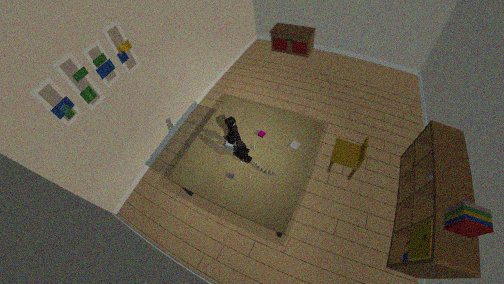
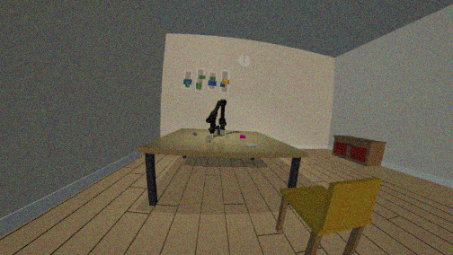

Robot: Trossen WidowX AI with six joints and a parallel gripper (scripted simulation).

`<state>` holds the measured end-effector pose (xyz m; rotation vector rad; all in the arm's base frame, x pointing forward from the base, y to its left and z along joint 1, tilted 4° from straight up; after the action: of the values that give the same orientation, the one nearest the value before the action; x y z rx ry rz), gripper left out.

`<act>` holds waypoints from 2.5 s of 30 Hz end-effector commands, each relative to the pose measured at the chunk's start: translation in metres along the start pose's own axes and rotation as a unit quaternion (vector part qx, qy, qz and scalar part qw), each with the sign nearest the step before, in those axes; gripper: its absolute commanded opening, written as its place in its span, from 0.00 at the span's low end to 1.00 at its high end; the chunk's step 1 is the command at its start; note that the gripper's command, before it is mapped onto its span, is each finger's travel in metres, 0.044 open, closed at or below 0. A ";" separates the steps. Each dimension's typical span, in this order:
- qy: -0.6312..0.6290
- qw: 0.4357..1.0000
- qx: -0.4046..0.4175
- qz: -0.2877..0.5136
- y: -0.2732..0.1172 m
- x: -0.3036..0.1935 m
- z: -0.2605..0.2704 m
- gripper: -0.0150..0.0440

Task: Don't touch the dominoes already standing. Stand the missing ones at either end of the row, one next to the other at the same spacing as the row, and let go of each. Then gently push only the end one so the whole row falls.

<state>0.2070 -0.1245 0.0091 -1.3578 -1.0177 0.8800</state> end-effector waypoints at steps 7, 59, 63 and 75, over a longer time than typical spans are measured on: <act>0.002 1.000 0.002 0.002 0.001 0.000 0.001 0.44; 0.956 0.294 -0.004 0.003 -0.161 -0.056 -0.019 0.44; 0.986 0.168 -0.005 0.002 -0.161 -0.061 -0.020 0.44; 0.995 0.100 -0.005 0.002 -0.161 -0.063 -0.020 0.44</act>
<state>0.1914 -0.1901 0.1639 -1.1465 1.1620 -1.1792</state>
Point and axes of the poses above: the point midway between the two fingers, 35 mm back from their tips, its own y axis out along the fingers, its own z axis across the jaws, x = y × z, the point moved 3 cm from there along -y, back along the fingers, and after that the axes turned 10 degrees about y, right-handed, at the moved point
